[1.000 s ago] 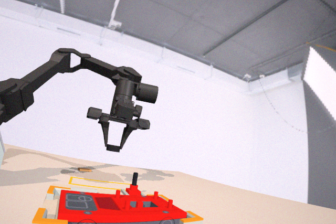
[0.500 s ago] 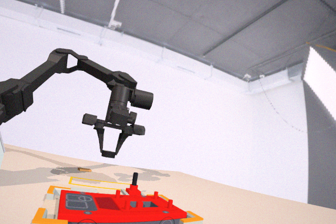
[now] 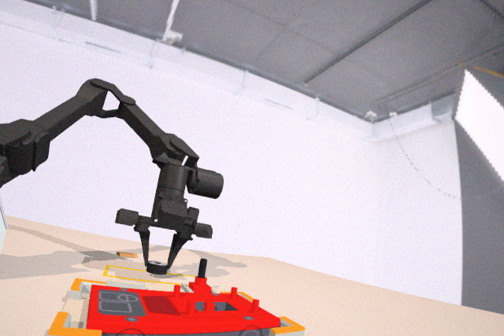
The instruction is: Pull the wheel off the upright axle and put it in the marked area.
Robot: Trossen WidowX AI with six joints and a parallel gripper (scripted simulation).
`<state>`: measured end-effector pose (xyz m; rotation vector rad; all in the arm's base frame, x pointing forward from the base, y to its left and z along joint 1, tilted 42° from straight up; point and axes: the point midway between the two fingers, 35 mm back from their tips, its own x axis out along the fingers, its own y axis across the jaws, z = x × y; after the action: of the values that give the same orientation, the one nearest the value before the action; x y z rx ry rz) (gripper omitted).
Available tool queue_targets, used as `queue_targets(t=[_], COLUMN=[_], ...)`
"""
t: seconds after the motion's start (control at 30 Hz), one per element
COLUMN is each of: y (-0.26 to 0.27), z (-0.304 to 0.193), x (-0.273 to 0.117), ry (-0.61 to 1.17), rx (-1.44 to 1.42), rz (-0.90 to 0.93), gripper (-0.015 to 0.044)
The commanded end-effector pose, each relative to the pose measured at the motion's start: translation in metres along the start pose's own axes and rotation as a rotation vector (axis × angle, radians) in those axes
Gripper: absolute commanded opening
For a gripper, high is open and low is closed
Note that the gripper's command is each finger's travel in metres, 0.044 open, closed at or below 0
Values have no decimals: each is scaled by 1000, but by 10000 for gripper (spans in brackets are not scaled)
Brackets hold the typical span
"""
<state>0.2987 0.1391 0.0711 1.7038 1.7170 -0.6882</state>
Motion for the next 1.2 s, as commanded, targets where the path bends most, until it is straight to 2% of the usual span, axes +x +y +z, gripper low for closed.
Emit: queue_targets(t=[0.0, 0.1, 0.47, 0.67, 0.8, 0.83, 0.97, 1.07, 1.17], y=[-2, -2, -2, -1, -2, -1, -45, -79, -82], z=[1, 1, 0, 0, 0, 4, 29, 38, 39], x=[13, 13, 7, -47, -50, -45, -78, -95, -96], ry=[-2, -2, 1, -5, -5, -11, -20, -10, -9], rx=[7, 7, 2, 6, 7, 10, 11, 11, 11], rz=[-1, -1, -3, -1, -1, 8, -1, -6, -7], gripper=[0, 0, 289, 300, 300, 326, 431, 440, 440])
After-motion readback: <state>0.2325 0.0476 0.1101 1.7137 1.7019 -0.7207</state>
